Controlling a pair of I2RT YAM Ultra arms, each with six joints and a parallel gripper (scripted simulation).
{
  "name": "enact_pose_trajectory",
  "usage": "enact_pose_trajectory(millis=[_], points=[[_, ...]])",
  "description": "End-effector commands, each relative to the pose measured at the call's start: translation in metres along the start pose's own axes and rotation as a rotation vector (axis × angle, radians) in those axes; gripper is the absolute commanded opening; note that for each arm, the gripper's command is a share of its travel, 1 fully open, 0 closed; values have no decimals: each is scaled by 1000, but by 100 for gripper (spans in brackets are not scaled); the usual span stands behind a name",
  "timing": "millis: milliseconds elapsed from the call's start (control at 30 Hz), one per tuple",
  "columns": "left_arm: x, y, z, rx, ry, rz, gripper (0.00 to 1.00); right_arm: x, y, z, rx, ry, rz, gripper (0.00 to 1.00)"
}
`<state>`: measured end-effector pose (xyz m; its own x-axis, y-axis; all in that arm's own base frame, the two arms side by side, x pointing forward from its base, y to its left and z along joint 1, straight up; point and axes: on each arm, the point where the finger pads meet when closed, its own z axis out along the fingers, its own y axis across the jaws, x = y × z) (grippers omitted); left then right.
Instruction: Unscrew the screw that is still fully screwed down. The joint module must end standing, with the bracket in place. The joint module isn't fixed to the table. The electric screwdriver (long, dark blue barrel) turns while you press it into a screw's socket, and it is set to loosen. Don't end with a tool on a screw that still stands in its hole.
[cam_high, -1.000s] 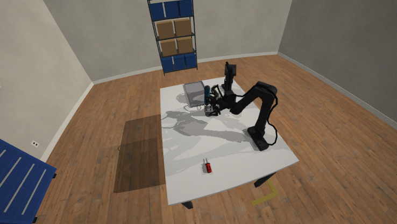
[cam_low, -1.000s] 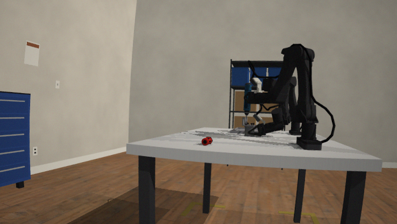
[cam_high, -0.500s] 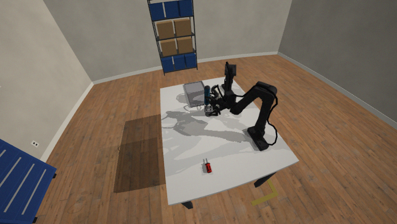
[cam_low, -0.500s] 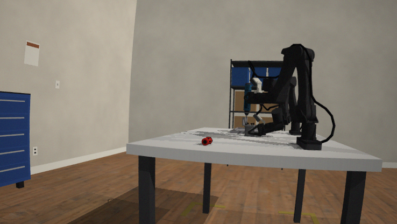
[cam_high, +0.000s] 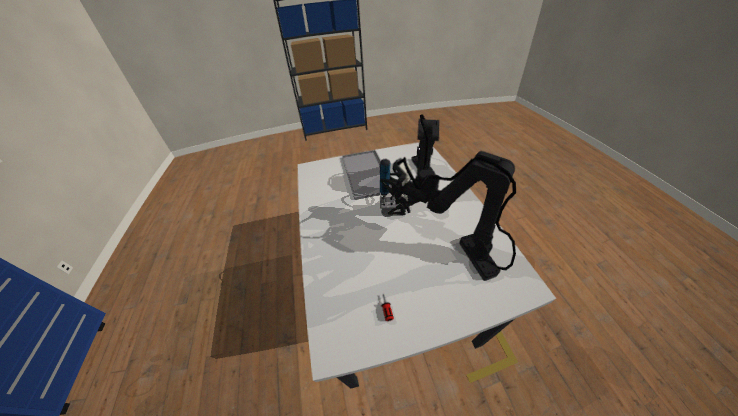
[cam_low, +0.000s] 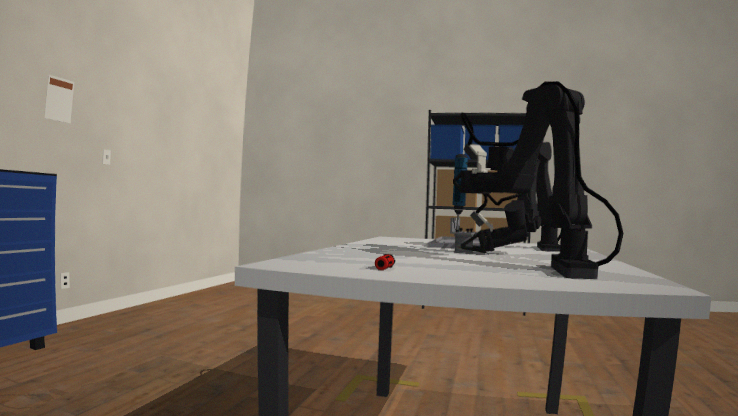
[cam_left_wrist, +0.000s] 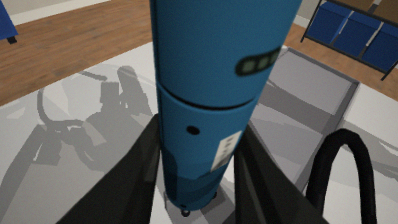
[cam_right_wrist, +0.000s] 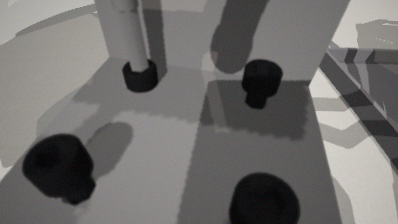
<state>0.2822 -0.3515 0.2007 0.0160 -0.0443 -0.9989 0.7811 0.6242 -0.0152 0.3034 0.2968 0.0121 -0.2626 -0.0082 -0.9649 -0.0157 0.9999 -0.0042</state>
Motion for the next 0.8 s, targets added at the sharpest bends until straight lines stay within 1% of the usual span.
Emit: enact_pose_trajectory(millis=[0, 100, 400, 533, 633, 767], points=[[-8, 3, -4, -1, -42, -1, 42, -4, 1, 0, 2, -8, 11, 59], [-19, 3, 0, 0, -67, -1, 42, -4, 1, 0, 2, -8, 11, 59], [-19, 3, 0, 0, -67, -1, 42, -4, 1, 0, 2, -8, 11, 59], [-8, 3, -1, -1, -43, -1, 42, -4, 1, 0, 2, -8, 11, 59], [-15, 3, -2, 0, -58, -1, 42, -4, 1, 0, 2, -8, 11, 59], [-15, 3, -2, 0, -58, -1, 42, -4, 1, 0, 2, -8, 11, 59]])
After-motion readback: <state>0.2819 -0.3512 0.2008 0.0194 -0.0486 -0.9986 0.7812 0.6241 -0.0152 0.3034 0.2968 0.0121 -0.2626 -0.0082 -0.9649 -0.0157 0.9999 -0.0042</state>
